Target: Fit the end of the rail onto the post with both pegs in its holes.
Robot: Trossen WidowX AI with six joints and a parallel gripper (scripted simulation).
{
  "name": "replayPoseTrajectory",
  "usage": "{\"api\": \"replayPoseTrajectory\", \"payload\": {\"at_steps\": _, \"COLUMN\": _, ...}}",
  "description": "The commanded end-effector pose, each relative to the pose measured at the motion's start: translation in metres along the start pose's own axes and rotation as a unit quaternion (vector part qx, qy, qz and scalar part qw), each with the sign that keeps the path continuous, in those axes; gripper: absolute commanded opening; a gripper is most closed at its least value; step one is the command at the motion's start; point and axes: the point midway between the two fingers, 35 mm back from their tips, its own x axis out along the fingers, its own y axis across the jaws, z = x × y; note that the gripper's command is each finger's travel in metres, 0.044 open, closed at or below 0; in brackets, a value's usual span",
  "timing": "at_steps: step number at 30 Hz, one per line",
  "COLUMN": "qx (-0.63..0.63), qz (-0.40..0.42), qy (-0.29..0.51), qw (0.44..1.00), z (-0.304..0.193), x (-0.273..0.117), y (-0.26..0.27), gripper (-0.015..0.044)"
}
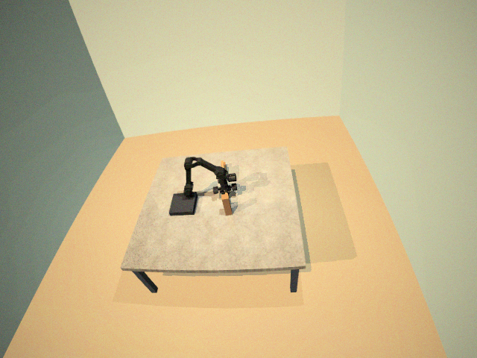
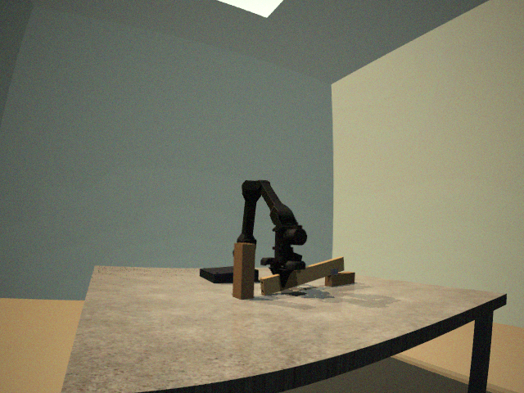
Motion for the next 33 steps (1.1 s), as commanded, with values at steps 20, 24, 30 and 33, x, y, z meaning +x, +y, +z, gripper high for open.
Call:
{"api": "replayPoseTrajectory", "payload": {"at_steps": 20, "qx": -0.001, "qz": 0.0, "qy": 0.002, "qw": 1.0, "z": 0.0001, "x": -0.002, "y": 0.0, "gripper": 0.0}}
{"api": "replayPoseTrajectory", "payload": {"at_steps": 24, "qx": -0.001, "qz": 0.0, "qy": 0.002, "qw": 1.0, "z": 0.0001, "x": -0.004, "y": -0.0001, "gripper": 0.0}}
{"api": "replayPoseTrajectory", "payload": {"at_steps": 30, "qx": -0.001, "qz": 0.0, "qy": 0.002, "qw": 1.0, "z": 0.0002, "x": -0.007, "y": -0.0006, "gripper": 0.0}}
{"api": "replayPoseTrajectory", "payload": {"at_steps": 33, "qx": -0.001, "qz": 0.0, "qy": 0.002, "qw": 1.0, "z": 0.0002, "x": -0.0085, "y": -0.001, "gripper": 0.0}}
